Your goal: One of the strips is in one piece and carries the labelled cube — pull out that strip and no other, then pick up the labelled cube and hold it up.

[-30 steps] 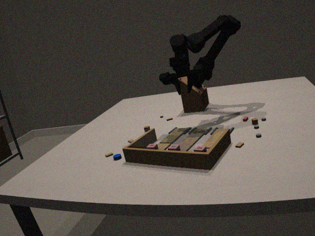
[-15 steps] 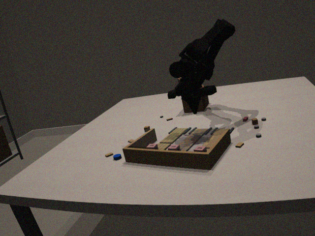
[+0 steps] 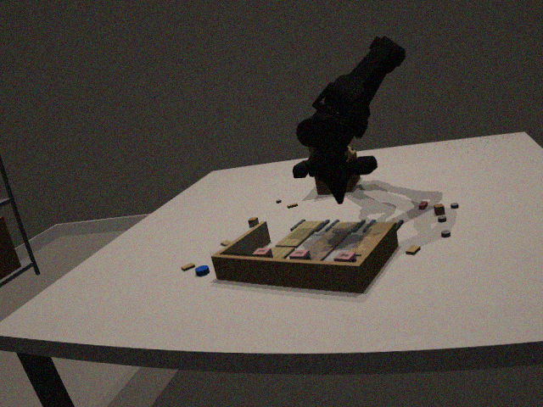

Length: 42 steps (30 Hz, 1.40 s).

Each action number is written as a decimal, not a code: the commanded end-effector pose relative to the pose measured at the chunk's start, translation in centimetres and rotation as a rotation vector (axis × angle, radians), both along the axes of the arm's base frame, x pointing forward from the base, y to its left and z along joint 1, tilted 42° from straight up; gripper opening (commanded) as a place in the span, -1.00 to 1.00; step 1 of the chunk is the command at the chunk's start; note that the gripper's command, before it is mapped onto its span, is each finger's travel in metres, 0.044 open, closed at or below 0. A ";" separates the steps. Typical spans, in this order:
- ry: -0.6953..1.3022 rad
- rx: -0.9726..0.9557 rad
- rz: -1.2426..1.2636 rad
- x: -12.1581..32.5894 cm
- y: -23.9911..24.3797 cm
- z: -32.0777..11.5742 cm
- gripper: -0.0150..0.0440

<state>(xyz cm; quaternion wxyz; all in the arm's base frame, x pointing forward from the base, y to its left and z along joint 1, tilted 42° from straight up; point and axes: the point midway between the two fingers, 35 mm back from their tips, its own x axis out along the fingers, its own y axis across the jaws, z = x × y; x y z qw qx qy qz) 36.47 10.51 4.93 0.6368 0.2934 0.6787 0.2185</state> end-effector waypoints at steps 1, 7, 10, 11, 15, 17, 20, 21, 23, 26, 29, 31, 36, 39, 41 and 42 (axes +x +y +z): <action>0.005 -0.005 -0.003 -0.1 0.3 -0.6 -0.49; 0.005 -0.005 -0.003 -0.1 0.9 -1.3 -0.49; 0.005 -0.005 -0.003 -0.2 1.3 -1.7 -0.49; 0.005 -0.005 -0.003 -0.2 1.4 -1.8 -0.49; 0.005 -0.005 -0.003 -0.2 1.8 -2.3 -0.49; 0.005 -0.005 -0.003 -0.3 2.0 -2.6 -0.49; 0.005 -0.004 -0.003 -0.3 2.4 -2.9 -0.49; 0.005 -0.004 -0.003 -0.3 2.5 -3.0 -0.49; 0.005 -0.004 -0.003 -0.4 2.7 -3.3 -0.49; 0.005 -0.003 -0.003 -0.4 3.0 -3.6 -0.49; 0.005 -0.002 -0.003 -0.5 3.3 -4.0 -0.49; 0.005 -0.002 -0.003 -0.5 3.6 -4.2 -0.49; 0.005 -0.002 -0.003 -0.5 3.7 -4.4 -0.49; 0.005 -0.002 -0.003 -0.5 3.7 -4.4 -0.49; 0.005 -0.002 -0.003 -0.5 3.7 -4.4 -0.49; 0.005 -0.002 -0.003 -0.5 3.7 -4.4 -0.49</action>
